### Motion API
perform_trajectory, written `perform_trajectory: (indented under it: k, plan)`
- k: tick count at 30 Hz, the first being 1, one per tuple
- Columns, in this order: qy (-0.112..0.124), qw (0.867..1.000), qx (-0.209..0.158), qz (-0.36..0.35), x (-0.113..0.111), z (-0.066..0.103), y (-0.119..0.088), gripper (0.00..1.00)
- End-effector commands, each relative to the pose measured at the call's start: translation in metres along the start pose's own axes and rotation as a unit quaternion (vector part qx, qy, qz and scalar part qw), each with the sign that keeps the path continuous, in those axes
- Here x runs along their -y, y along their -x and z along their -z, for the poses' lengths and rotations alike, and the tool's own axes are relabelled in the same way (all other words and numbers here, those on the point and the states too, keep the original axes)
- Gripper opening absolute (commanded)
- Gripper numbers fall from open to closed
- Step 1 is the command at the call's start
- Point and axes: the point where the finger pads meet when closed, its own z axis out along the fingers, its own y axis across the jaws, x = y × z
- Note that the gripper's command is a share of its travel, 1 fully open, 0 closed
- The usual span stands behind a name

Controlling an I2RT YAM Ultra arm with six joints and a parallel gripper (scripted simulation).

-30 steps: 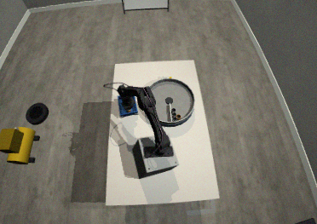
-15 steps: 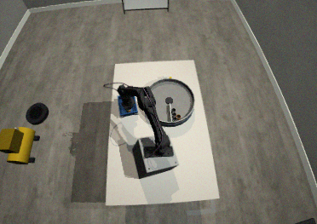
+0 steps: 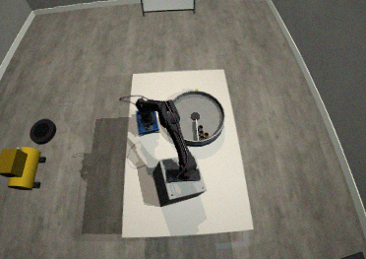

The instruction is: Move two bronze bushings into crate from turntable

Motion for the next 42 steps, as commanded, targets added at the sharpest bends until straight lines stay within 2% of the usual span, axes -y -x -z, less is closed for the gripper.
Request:
perform_trajectory:
  k: [1, 27, 35, 42]
  plan:
    - [-0.004, 1.000, 0.021, 0.000, 0.003, 0.013, 0.013, 0.16]
    - [-0.004, 1.000, 0.021, 0.000, 0.003, 0.013, 0.013, 0.16]
    - [-0.003, 1.000, 0.022, 0.000, 0.001, 0.026, 0.014, 0.16]
    - [-0.001, 1.000, 0.023, -0.003, 0.000, 0.052, 0.013, 0.16]
